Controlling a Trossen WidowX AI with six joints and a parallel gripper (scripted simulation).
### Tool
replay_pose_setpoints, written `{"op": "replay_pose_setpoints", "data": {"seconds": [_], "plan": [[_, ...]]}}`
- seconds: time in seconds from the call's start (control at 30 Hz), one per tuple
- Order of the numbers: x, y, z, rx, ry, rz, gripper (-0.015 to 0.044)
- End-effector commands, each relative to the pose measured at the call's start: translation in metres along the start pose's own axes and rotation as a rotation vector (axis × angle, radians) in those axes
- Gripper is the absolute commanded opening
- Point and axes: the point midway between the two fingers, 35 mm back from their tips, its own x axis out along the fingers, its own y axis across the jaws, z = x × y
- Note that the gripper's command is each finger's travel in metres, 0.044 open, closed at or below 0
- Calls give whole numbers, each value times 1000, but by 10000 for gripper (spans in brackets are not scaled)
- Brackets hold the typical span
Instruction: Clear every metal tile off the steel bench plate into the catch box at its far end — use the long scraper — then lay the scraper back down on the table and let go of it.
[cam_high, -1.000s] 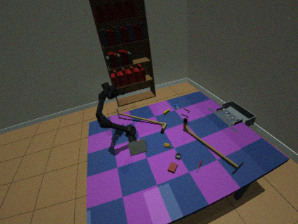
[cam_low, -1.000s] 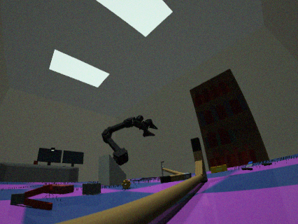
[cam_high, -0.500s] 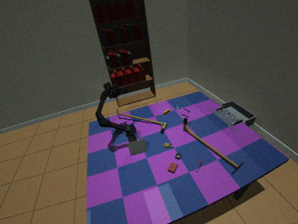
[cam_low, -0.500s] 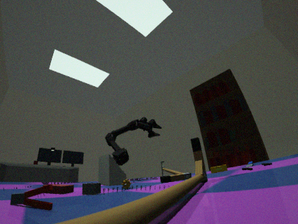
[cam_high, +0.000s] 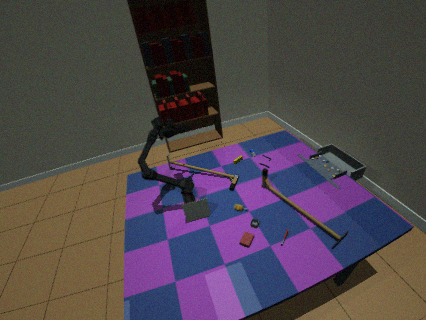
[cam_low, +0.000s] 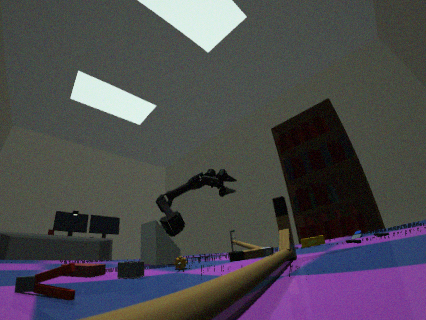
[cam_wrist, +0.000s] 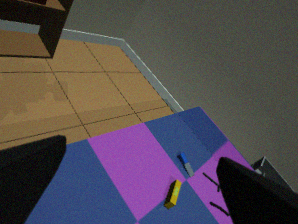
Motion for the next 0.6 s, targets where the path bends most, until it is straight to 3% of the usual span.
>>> {"op": "replay_pose_setpoints", "data": {"seconds": [0.0, 0.57], "plan": [[10, -6, 1, 8, -2, -33, 440], [41, -43, 9, 30, -28, -196, 440]]}}
